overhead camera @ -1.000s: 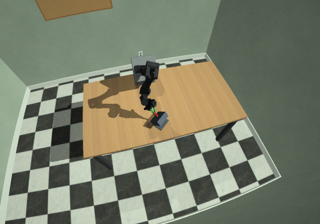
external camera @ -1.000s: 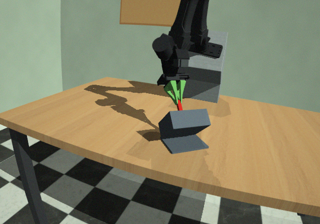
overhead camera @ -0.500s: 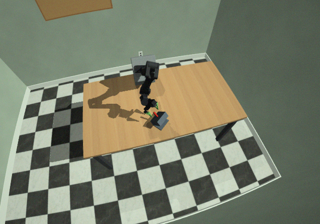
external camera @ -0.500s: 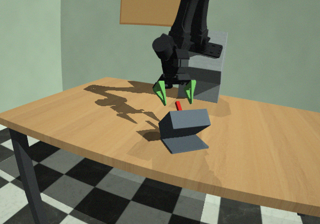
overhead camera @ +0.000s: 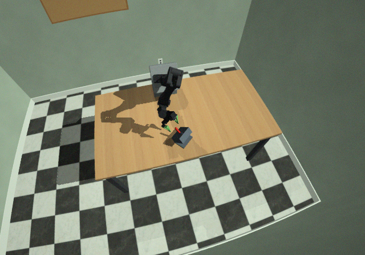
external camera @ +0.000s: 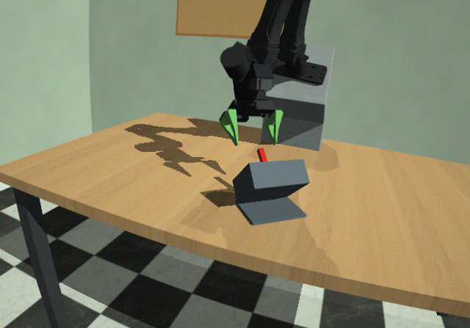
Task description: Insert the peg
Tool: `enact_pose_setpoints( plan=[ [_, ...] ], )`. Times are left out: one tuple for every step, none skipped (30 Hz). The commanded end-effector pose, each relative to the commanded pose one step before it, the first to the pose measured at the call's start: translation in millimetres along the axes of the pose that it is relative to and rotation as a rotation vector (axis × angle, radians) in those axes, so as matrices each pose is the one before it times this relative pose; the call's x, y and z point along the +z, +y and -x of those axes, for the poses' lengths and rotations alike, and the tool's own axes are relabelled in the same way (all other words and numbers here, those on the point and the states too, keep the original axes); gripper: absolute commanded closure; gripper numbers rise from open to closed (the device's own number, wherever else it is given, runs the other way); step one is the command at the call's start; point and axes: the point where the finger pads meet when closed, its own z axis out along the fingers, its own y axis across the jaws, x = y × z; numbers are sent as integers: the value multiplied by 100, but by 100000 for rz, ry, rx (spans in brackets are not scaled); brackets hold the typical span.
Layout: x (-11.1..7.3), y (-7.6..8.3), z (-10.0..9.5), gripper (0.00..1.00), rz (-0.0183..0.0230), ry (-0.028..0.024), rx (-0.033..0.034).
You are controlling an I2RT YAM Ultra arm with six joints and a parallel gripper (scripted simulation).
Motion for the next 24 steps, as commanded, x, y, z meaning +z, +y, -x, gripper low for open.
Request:
enact_pose_setpoints(
  plan=[
    [-1530,590,-25,0,2764,-659,508],
    [-327,-12,-17,0,-29,-61,-32],
    [-327,-6,-16,0,-30,-62,-33],
    [-327,-1,-14,0,-30,-62,-34],
    [-328,5,-13,0,-30,-63,-35],
    [-328,11,-11,0,-31,-64,-37],
    [-327,16,-10,0,-31,-65,-38],
    [-327,22,-8,0,-31,-65,-39],
    [-327,28,-7,0,-32,-66,-41],
    [-326,34,-5,0,-32,-67,-42],
    [-325,40,-4,0,-32,-68,-43],
    [0,0,0,0,0,0,0],
    [0,0,0,0,0,0,0],
    [-324,46,-3,0,-33,-68,-45],
    [-323,52,-1,0,-33,-69,-46],
    [-322,58,0,0,-33,-70,-48],
    [-321,64,1,0,-34,-71,-50],
    [-320,70,3,0,-34,-71,-51],
    [68,-301,64,0,-44,-62,-174],
    [-46,-40,-13,0,-3,-5,-4],
    [-76,-67,-21,0,-5,-8,-7],
    [-92,-80,-25,0,-6,-11,-8],
    [-84,-163,51,0,-71,-100,-282],
    [-74,-262,142,0,-146,-204,-615]
  ],
)
